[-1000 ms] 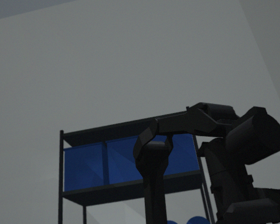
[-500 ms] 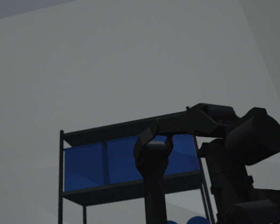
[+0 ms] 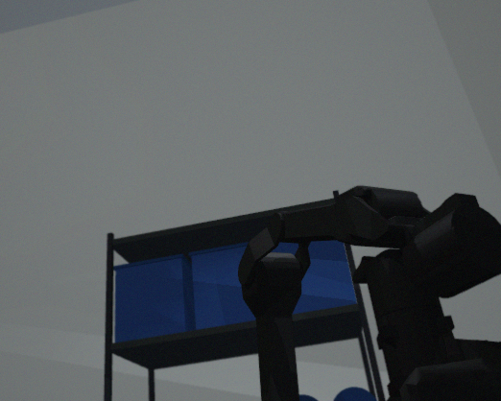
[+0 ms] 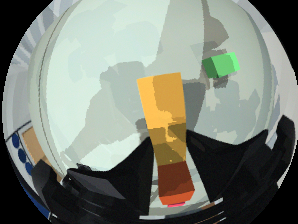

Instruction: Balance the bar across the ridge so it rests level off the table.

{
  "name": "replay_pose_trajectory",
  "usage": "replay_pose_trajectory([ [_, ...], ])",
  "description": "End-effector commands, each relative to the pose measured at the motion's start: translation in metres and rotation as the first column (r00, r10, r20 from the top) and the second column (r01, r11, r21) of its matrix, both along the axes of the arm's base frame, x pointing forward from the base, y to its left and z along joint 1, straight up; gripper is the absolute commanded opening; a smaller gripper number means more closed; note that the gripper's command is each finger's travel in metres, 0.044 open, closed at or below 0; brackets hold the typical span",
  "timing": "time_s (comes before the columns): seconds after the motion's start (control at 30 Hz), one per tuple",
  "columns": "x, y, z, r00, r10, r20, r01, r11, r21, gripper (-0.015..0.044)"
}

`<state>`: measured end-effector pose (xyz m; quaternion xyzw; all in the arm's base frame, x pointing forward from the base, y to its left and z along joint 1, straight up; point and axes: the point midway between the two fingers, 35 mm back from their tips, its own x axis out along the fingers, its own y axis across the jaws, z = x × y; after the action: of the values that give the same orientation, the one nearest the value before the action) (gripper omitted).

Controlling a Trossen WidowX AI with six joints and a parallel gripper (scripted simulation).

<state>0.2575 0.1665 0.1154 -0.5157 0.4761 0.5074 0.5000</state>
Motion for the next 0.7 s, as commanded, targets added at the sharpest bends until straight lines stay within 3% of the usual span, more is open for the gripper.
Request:
replay_pose_trajectory([
  [0.0, -0.0003, 0.0003, -0.0018, 1.0, 0.0, -0.005, 0.0, 1.0, 0.001, 0.0],
  [0.67, -0.0004, 0.0002, -0.0035, 1.0, 0.0, -0.005, 0.0, 1.0, 0.001, 0.0],
])
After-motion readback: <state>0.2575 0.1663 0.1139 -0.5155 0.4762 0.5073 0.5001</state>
